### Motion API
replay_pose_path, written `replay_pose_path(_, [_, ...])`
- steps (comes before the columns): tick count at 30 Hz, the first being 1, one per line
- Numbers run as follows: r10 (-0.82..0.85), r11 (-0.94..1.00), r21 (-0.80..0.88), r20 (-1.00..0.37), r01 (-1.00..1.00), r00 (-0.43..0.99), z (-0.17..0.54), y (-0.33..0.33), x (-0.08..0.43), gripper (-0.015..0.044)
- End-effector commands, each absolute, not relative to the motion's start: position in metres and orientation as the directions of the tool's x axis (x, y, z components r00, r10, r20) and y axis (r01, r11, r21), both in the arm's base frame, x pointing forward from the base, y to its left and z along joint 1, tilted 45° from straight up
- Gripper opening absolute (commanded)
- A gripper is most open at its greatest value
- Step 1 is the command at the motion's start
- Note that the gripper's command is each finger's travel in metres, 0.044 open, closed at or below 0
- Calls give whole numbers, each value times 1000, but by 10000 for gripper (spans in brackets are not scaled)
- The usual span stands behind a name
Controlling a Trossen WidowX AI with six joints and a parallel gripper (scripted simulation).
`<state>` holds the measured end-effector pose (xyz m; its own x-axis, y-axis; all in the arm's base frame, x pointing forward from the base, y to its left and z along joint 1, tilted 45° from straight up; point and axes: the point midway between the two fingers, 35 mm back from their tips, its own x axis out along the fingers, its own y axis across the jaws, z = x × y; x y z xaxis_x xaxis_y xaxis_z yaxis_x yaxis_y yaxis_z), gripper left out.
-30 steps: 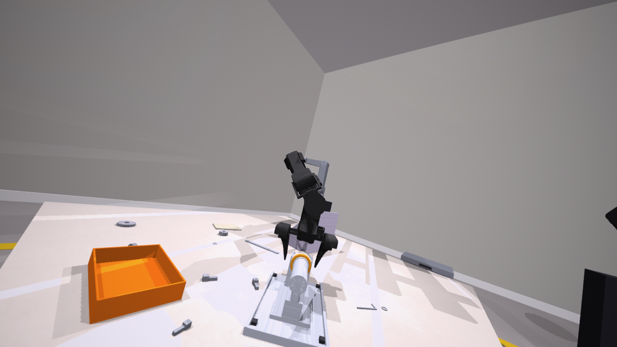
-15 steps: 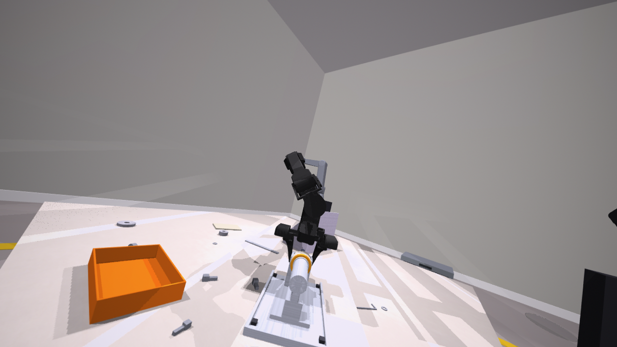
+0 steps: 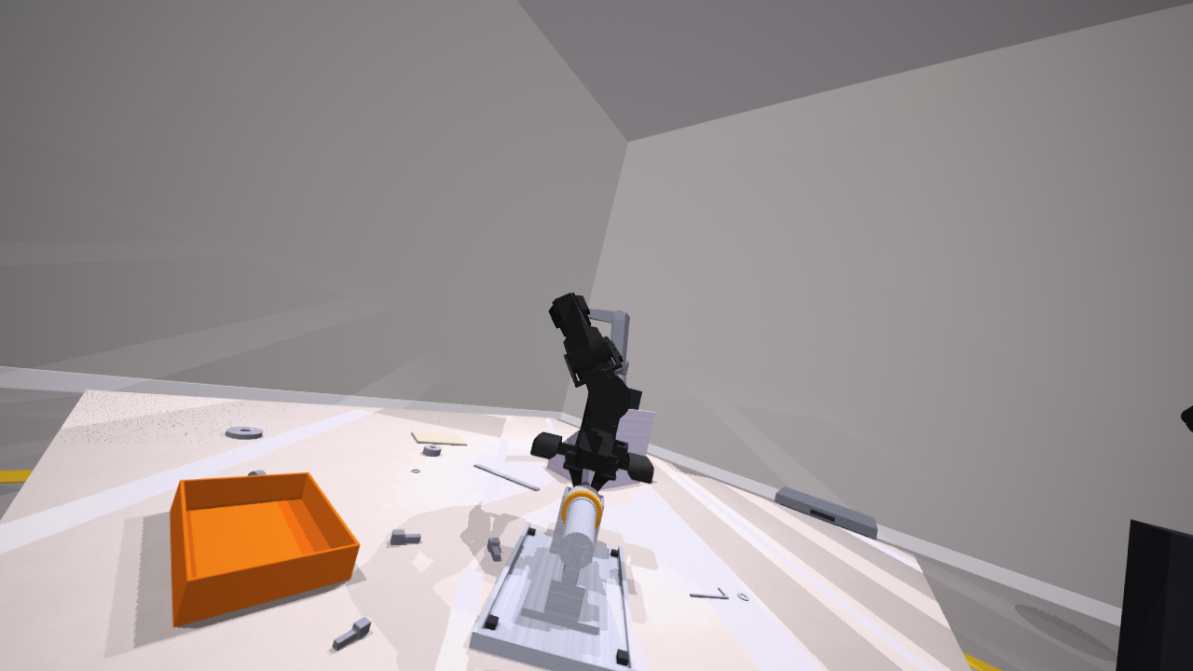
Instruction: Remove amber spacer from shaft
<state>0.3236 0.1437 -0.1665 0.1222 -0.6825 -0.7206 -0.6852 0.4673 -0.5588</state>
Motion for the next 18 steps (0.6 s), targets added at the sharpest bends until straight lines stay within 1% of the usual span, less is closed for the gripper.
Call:
replay_pose_path(1, [-685,464,-562,-718,-685,125,-166,143,323,0])
replay_pose_path(18, [-686,462,-562,-717,-686,125,-161,136,314,0])
